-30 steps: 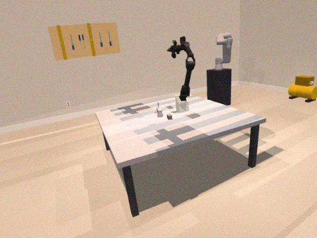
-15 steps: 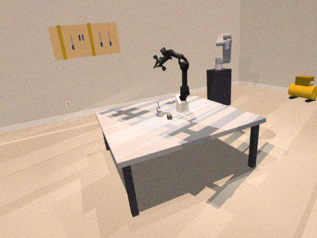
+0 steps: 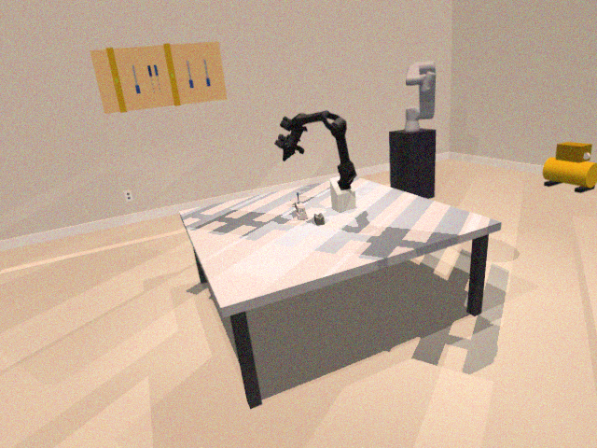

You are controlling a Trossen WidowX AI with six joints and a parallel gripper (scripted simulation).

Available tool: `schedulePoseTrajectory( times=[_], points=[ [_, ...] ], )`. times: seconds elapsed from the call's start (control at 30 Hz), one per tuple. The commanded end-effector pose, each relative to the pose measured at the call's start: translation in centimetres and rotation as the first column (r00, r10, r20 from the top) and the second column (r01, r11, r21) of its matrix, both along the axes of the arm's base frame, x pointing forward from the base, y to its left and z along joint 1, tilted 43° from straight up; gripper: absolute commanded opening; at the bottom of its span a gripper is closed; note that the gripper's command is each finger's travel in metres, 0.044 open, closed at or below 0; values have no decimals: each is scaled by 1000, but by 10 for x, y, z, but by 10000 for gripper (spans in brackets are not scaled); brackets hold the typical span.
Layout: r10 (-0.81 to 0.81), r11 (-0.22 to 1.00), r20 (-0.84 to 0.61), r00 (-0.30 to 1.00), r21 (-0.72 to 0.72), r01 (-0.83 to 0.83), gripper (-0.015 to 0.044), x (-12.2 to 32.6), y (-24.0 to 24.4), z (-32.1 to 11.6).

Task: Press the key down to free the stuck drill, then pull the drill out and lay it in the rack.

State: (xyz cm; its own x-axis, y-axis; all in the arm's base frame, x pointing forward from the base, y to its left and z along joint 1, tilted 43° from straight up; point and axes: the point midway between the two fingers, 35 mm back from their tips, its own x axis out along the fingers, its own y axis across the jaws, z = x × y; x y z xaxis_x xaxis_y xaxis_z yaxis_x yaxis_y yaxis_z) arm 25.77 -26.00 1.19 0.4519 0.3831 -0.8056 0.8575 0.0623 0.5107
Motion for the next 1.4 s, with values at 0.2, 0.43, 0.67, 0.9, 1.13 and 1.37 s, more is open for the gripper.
schedulePoseTrajectory(
  times=[0.2, 0.43, 0.67, 0.9, 1.13, 1.37],
  points=[
    [775, 629, 128, 619, -70, -774, 0, -2, 143, -47],
    [873, 473, 182, 452, -90, -876, 0, -10, 173, -53],
    [869, 480, 180, 460, -88, -873, 0, -8, 175, -56],
    [873, 473, 182, 453, -90, -876, 0, -10, 181, -62],
    [873, 473, 182, 452, -90, -876, 0, -14, 184, -63],
    [873, 473, 182, 452, -90, -876, 0, -14, 184, -63]
  ],
)
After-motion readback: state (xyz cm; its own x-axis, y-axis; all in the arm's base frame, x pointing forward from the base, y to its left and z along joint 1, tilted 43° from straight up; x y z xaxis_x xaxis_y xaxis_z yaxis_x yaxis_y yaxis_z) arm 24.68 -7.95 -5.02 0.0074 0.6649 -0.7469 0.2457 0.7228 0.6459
